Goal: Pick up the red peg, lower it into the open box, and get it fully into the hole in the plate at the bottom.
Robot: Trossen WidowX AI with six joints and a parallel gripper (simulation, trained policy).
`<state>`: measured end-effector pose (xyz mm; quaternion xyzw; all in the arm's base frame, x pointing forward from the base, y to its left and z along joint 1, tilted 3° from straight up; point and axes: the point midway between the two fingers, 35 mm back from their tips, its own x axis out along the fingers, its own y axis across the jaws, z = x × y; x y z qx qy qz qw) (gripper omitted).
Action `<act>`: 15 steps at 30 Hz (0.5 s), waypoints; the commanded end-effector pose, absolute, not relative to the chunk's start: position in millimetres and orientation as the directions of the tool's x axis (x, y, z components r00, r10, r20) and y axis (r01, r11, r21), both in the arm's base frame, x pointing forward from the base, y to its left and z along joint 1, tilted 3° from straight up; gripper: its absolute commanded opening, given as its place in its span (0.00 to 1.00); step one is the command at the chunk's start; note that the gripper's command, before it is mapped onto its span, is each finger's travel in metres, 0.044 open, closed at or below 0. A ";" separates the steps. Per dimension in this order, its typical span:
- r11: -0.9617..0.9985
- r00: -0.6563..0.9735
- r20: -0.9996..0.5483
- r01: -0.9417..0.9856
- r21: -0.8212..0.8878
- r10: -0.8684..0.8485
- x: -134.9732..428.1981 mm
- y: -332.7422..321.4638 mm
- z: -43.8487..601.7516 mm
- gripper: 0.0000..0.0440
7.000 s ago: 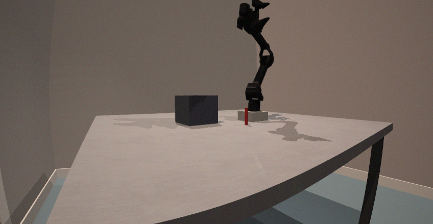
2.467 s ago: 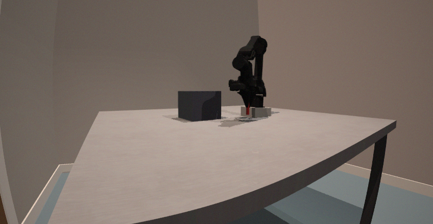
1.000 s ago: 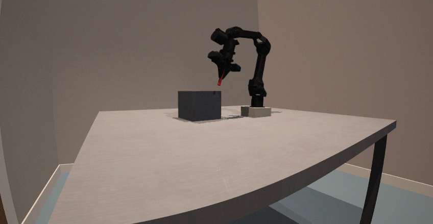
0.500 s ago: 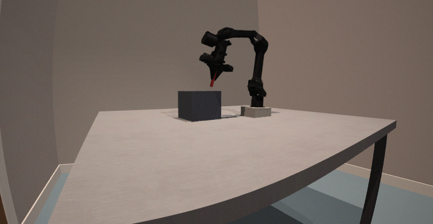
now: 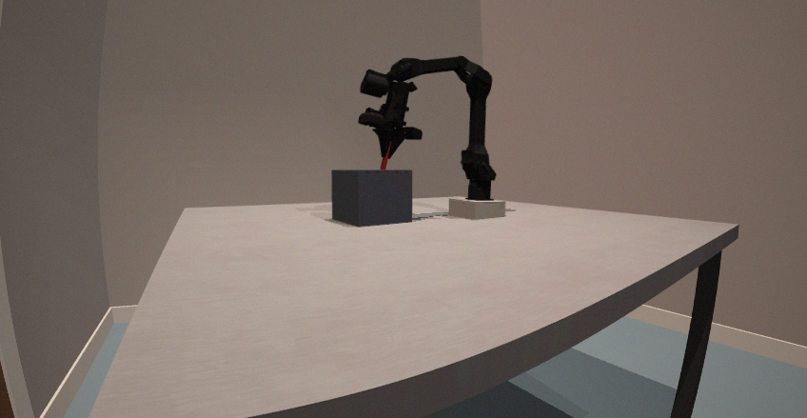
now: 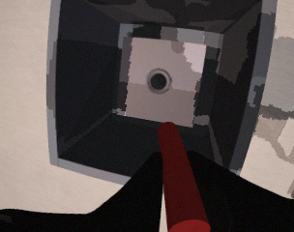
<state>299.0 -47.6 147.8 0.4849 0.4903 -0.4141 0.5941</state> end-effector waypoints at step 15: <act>0.201 0.125 -0.992 0.971 0.127 0.022 313.9 -67.3 100.0 0.00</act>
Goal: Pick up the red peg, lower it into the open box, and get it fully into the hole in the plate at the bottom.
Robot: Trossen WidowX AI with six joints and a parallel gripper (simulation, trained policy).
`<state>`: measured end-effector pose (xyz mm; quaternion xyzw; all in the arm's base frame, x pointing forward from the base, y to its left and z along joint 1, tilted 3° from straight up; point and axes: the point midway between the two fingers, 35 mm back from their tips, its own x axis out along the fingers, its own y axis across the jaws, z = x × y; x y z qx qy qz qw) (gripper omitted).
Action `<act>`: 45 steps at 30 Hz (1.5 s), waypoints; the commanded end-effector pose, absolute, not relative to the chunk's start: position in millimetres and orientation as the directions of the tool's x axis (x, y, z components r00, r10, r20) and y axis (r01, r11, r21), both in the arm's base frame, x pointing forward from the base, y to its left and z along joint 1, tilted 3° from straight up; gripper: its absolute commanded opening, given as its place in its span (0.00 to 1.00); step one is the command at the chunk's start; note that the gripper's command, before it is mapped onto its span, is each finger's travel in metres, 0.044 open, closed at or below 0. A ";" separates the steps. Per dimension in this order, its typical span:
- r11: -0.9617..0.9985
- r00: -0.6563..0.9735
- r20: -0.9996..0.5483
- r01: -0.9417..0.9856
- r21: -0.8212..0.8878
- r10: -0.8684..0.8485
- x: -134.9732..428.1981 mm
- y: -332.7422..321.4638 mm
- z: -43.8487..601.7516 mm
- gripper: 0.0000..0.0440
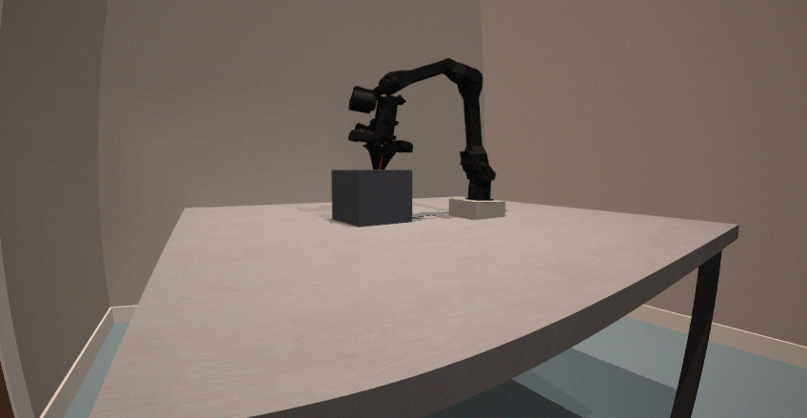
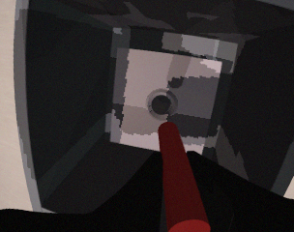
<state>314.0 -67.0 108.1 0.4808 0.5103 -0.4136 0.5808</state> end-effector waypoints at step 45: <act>0.205 0.205 -0.945 0.943 0.260 0.255 350.9 -83.2 117.2 0.50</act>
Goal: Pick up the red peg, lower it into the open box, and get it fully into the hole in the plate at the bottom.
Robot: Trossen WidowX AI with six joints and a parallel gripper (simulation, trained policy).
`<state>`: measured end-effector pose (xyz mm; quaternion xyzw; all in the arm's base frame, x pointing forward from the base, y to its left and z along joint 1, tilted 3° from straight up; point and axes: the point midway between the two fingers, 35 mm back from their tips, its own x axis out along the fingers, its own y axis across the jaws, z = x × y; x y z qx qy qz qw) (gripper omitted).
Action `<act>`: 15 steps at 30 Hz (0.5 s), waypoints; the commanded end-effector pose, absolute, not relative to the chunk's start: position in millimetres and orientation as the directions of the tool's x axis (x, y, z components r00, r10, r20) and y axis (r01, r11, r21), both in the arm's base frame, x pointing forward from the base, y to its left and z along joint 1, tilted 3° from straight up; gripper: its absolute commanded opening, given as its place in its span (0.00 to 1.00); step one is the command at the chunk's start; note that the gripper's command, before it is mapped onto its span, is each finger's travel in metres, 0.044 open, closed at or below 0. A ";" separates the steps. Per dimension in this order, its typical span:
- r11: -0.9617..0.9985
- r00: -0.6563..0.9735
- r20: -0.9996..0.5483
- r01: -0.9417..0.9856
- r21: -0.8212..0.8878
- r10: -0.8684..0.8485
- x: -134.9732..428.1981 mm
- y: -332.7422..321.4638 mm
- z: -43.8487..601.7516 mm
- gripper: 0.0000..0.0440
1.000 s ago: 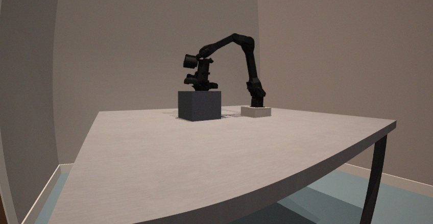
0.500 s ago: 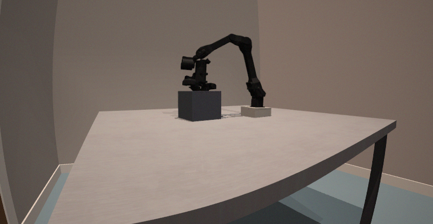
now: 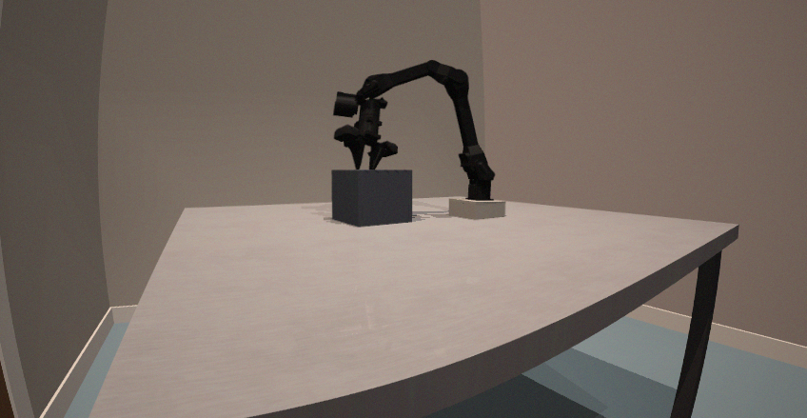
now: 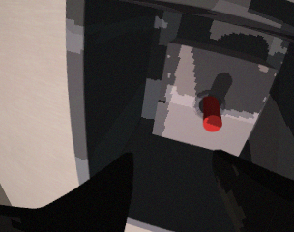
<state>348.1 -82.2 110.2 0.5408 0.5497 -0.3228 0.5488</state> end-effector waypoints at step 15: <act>0.213 0.311 -0.898 0.898 0.384 0.310 365.2 -99.4 155.9 0.44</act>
